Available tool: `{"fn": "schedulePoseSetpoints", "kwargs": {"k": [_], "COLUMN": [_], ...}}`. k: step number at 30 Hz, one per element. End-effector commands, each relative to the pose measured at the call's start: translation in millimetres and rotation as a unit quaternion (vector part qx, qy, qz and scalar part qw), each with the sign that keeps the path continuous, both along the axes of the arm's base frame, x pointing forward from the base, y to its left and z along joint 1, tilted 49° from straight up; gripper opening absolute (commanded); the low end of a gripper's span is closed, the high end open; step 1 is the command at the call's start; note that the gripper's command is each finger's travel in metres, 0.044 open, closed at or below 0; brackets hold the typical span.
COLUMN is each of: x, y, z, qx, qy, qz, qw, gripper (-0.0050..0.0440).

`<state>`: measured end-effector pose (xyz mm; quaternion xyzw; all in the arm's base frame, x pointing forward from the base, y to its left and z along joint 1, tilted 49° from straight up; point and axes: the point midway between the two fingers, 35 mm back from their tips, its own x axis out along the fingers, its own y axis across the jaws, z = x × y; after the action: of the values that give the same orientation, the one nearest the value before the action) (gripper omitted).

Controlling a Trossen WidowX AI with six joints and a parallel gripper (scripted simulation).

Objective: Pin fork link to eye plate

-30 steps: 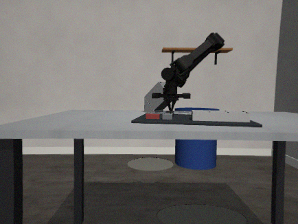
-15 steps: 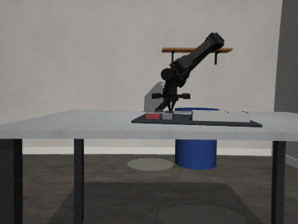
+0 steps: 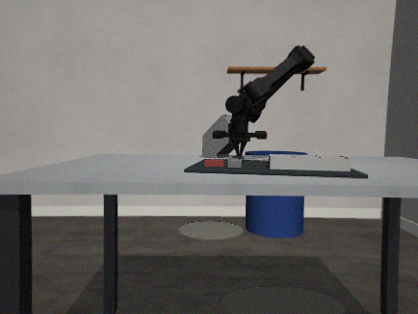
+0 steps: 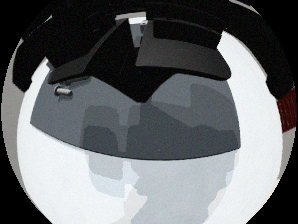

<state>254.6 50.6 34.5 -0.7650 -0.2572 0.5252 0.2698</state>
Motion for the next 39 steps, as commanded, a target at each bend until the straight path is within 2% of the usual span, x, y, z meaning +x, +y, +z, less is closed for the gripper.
{"fn": "schedulePoseSetpoints", "kwargs": {"k": [1, 28, 39], "x": [6.5, 15.5, 6.3], "y": [-1.3, -2.3, -0.8], "z": [3.4, 5.8, 1.8], "qx": [-0.002, -0.002, -0.002], "qy": [-0.009, -0.009, -0.009], "qz": [0.0, 0.0, 0.0], "qw": [1.0, 1.0, 1.0], "gripper": [0.0, 0.0, 0.0]}}
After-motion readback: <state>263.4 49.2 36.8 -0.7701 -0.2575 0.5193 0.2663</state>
